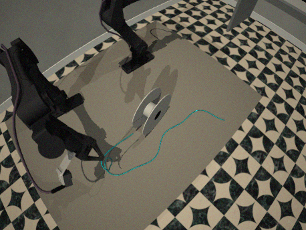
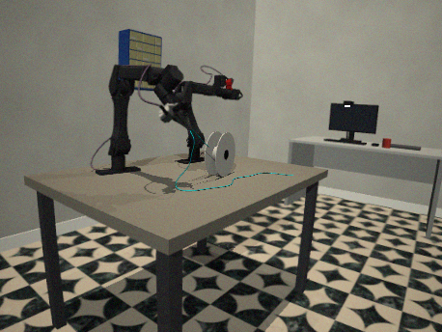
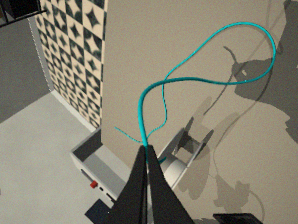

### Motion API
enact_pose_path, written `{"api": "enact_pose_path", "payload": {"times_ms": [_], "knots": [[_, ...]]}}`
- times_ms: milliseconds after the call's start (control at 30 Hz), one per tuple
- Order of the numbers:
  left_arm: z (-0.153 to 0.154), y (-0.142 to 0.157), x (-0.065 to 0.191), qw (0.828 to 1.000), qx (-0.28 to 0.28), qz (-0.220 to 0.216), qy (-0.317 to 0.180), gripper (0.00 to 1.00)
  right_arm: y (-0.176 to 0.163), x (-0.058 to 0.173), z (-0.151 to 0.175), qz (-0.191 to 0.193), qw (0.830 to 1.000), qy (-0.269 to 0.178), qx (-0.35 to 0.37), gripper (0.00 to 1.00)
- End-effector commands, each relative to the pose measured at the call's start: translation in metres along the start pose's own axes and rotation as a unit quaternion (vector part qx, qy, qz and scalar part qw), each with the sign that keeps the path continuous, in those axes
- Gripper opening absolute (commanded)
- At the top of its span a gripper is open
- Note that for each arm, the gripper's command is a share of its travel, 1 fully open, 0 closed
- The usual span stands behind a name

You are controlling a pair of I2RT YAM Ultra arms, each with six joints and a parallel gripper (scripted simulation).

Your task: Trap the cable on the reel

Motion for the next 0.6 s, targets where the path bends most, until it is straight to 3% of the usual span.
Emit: {"api": "enact_pose_path", "payload": {"times_ms": [0,233,400,567], "knots": [[-0.005,-0.011,-0.004,0.999,-0.018,0.028,0.010,0.75,0.005,0.005,-0.004,-0.008,1.000,-0.006,0.008,0.00],[0.003,-0.029,-0.008,0.996,-0.042,0.071,0.038,0.75,0.005,0.005,-0.004,-0.008,1.000,-0.006,0.008,0.00],[0.014,-0.054,-0.011,0.986,-0.076,0.130,0.072,0.75,0.005,0.005,-0.004,-0.008,1.000,-0.006,0.008,0.00],[0.027,-0.086,-0.011,0.965,-0.117,0.207,0.109,0.75,0.005,0.005,-0.004,-0.008,1.000,-0.006,0.008,0.00]]}}
Point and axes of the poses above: on each arm, the point where the finger pads meet when closed, its own x axis back along the fingers, its own y axis across the jaws, z = x × y, the point moved 10 cm from there along x, back along the fingers, and after that the axes turned 9 degrees about x, right-handed, at the moved point
